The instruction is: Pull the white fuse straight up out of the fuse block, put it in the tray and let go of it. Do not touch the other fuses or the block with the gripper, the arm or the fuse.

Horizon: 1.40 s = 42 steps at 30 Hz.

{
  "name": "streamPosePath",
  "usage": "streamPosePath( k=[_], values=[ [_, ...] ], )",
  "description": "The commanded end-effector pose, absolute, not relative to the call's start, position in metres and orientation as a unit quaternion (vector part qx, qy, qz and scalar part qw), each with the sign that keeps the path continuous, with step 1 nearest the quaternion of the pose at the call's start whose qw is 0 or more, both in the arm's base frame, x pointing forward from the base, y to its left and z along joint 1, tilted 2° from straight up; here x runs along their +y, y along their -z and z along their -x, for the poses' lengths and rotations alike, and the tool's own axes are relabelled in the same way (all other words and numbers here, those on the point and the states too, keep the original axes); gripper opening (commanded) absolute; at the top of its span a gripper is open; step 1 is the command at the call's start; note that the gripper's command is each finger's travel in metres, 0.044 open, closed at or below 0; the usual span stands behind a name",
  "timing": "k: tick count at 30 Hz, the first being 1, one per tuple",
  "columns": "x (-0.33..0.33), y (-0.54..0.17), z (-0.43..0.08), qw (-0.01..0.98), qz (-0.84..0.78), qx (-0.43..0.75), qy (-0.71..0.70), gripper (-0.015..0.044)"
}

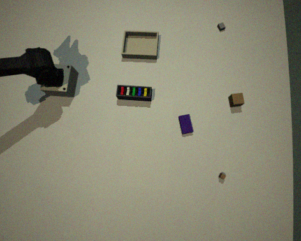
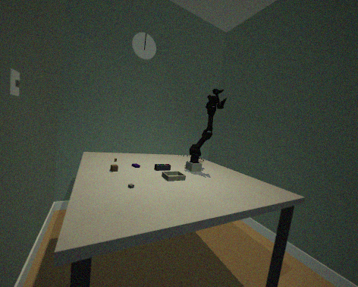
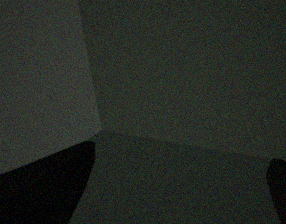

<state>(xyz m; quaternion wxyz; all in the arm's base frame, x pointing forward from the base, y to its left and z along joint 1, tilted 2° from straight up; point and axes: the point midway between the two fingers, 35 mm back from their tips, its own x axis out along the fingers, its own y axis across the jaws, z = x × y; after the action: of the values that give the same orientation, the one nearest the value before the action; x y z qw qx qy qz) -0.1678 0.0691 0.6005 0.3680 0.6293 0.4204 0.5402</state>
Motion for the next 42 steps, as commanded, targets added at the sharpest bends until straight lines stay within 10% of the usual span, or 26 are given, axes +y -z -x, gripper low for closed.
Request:
streamPosePath(
  k=[1,13,42],
  values=[
    [0.07,-0.601,0.165,0.368,-0.633,0.419,-0.537,0.0374],
    [0.109,-0.599,0.013,0.533,-0.648,0.287,-0.462,0.0074],
    [0.058,-0.328,-0.325,0.938,-0.046,0.298,-0.174,0.0074]
  ],
)
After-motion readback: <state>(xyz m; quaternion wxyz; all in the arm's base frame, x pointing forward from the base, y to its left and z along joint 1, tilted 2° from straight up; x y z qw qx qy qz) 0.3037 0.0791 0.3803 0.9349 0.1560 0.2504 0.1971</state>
